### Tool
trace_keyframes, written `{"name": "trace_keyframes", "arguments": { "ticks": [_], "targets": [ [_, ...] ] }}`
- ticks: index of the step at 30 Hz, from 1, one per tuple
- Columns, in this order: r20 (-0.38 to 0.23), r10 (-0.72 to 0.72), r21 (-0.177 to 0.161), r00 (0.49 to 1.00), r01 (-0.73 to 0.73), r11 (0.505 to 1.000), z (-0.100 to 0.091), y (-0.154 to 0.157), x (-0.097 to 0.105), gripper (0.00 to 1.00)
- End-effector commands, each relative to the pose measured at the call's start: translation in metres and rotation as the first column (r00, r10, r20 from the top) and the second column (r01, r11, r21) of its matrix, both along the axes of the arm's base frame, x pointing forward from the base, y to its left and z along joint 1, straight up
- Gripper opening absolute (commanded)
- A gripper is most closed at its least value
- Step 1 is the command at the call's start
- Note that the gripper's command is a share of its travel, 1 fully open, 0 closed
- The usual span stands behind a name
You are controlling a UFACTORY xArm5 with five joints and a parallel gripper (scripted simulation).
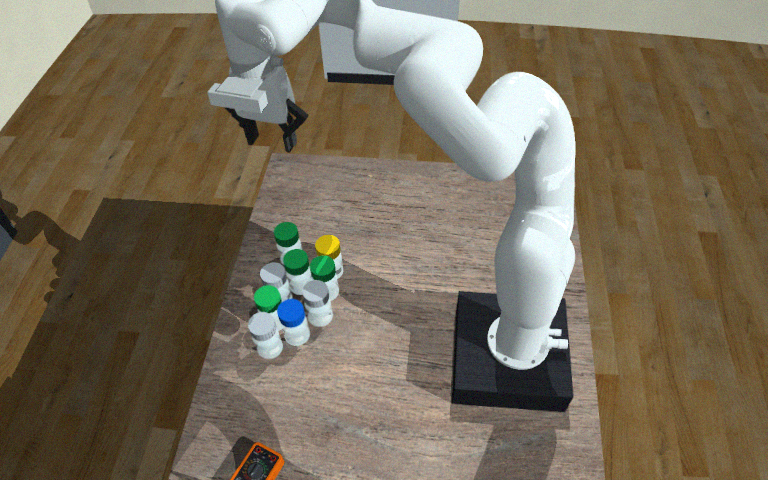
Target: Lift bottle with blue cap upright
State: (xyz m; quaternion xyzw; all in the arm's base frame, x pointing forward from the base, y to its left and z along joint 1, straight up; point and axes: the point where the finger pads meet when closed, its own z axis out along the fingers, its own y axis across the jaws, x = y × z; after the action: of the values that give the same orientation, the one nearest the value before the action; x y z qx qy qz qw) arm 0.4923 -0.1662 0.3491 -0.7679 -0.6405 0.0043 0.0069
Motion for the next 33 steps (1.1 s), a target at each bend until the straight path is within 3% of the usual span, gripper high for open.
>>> {"name": "trace_keyframes", "arguments": {
  "ticks": [1,12,33],
  "targets": [
    [0.020,0.007,-0.006,1.000,-0.007,1.000,0.0074,0.0066,0.0039,0.79],
    [0.015,0.007,-0.021,1.000,-0.006,1.000,0.0081,0.0064,0.0048,0.79],
    [0.018,0.006,-0.006,1.000,-0.006,1.000,0.0077,0.0059,0.0044,0.79]
  ]
}}
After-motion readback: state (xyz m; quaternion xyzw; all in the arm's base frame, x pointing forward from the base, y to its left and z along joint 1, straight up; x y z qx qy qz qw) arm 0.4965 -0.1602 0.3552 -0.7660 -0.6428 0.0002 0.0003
